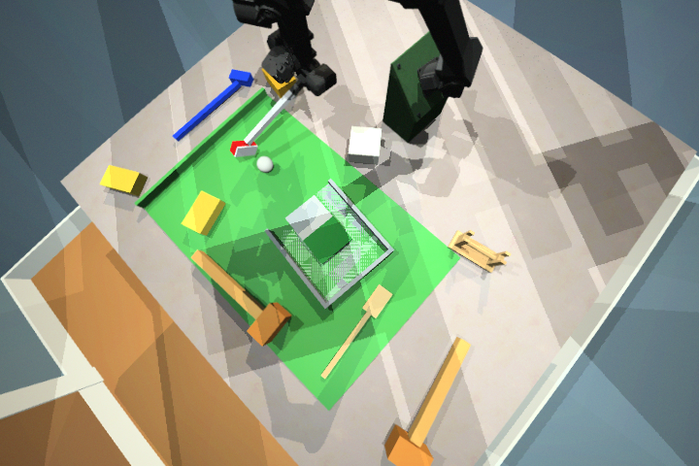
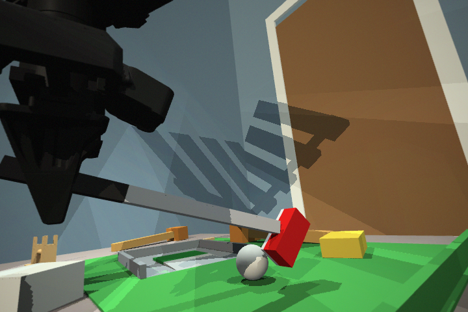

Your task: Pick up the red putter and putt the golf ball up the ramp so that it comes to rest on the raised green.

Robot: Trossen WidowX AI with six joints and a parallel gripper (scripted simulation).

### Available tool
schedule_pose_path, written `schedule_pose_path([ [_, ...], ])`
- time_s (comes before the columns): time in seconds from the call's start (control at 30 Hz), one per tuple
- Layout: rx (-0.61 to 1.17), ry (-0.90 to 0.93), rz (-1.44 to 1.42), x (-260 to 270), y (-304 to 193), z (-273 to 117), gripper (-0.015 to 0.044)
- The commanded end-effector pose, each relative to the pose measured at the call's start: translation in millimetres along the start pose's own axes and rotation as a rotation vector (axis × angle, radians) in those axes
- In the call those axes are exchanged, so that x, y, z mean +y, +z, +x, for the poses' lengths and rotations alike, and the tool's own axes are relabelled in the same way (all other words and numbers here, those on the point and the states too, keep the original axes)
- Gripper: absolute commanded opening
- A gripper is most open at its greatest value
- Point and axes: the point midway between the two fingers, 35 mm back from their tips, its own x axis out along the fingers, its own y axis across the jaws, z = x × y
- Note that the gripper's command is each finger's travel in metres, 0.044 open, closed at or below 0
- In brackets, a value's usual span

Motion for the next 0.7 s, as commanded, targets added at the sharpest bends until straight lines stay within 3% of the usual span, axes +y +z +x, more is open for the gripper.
schedule_pose_path([
  [0.0,-0.002,0.014,0.007,1.7,-0.9,11.0,0.0],
  [0.67,0.003,0.004,0.001,1.2,-0.9,16.0,0.0],
])
